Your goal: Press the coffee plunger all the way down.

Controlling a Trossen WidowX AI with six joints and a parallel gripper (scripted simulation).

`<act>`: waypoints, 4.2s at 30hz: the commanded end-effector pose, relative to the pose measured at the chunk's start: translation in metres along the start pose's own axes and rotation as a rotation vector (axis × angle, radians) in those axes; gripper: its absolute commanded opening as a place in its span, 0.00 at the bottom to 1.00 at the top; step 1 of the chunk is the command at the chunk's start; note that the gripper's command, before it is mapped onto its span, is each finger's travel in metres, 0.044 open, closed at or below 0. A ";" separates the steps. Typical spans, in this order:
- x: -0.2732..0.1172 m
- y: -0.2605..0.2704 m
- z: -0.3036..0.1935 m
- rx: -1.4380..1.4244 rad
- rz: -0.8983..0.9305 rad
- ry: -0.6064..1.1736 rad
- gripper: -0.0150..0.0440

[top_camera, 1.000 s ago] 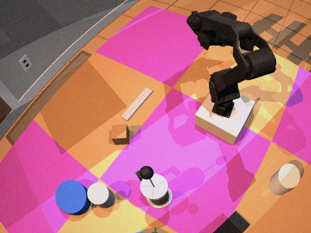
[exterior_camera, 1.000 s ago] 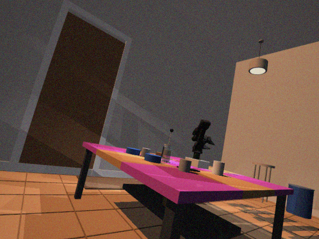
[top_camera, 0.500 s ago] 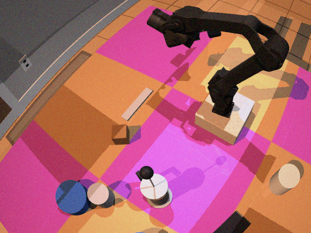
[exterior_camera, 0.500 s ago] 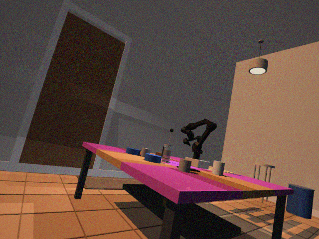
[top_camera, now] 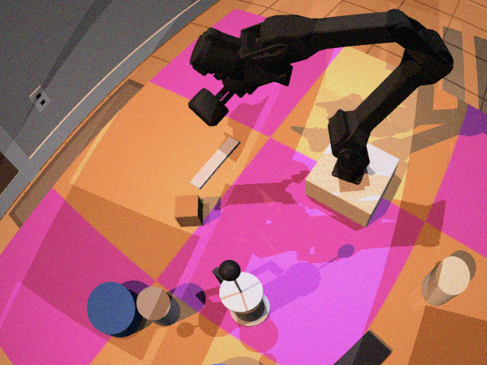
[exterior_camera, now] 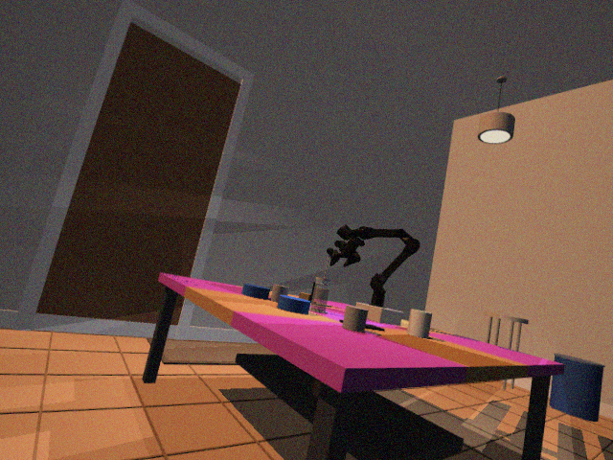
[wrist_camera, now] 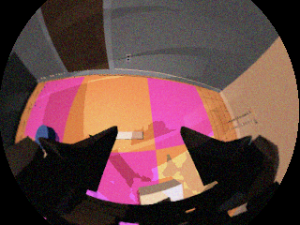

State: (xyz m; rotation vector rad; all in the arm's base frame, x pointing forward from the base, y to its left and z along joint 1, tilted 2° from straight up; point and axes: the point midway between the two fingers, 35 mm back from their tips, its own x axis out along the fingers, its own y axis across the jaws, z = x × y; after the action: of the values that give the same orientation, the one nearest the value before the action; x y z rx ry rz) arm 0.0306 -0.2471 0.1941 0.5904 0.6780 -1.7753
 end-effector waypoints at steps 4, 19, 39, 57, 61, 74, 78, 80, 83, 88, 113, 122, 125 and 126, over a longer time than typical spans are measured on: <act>-0.063 0.092 0.001 -0.280 0.428 -0.094 1.00; -0.266 0.186 -0.074 -0.873 1.320 -0.321 1.00; -0.232 0.199 -0.119 -0.887 1.350 -0.334 1.00; -0.225 0.227 -0.127 -0.885 1.350 -0.336 1.00; -0.224 0.232 -0.129 -0.885 1.350 -0.336 1.00; -0.223 0.233 -0.129 -0.885 1.350 -0.336 0.51; -0.223 0.233 -0.129 -0.885 1.350 -0.336 0.47; -0.223 0.233 -0.129 -0.885 1.350 -0.336 0.47; -0.223 0.233 -0.129 -0.885 1.350 -0.336 0.47; -0.221 0.234 -0.131 -0.885 1.350 -0.336 0.47; -0.194 0.248 -0.158 -0.884 1.351 -0.337 0.47; -0.184 0.252 -0.169 -0.884 1.351 -0.337 0.47; -0.180 0.254 -0.172 -0.884 1.351 -0.337 0.47; -0.179 0.254 -0.173 -0.884 1.351 -0.337 0.47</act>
State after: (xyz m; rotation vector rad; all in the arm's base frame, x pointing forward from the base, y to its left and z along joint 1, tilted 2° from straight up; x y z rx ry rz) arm 0.3389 -0.0683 0.1806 0.0292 0.4574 -0.2186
